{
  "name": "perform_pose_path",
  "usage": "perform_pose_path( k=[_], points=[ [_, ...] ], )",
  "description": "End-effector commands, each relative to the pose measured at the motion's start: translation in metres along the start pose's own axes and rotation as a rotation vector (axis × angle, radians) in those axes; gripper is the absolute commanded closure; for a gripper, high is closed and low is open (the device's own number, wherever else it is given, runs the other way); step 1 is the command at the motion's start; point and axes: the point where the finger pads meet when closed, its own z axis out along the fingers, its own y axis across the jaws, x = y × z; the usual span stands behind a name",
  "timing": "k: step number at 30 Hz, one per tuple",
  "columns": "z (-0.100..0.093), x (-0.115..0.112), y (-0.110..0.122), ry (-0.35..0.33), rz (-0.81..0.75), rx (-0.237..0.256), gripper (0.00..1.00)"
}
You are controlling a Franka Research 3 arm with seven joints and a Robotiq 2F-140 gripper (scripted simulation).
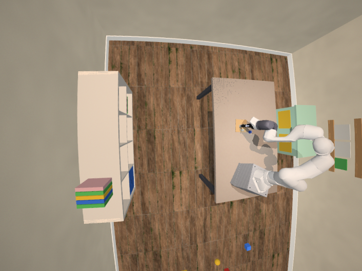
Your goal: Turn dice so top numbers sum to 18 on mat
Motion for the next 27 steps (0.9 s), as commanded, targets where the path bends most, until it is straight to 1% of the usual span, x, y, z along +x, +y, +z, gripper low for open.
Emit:
perform_pose_path(
  k=[1, 6, 14, 16, 19, 22, 27],
  points=[
    [-0.001, 0.000, 0.000, 0.000, 0.001, -0.002, 0.75],
    [-0.014, 0.000, 0.000, 0.000, 0.001, -0.002, 0.75],
    [-0.056, 0.000, 0.000, 0.000, 0.001, -0.002, 0.75],
    [-0.056, 0.000, 0.000, 0.000, 0.001, -0.002, 0.75],
    [-0.071, 0.000, 0.000, 0.000, 0.001, -0.002, 0.75],
    [-0.082, 0.000, 0.000, 0.000, 0.001, -0.002, 0.75],
    [-0.089, 0.000, 0.000, 0.000, 0.001, -0.002, 0.75]
  ],
)
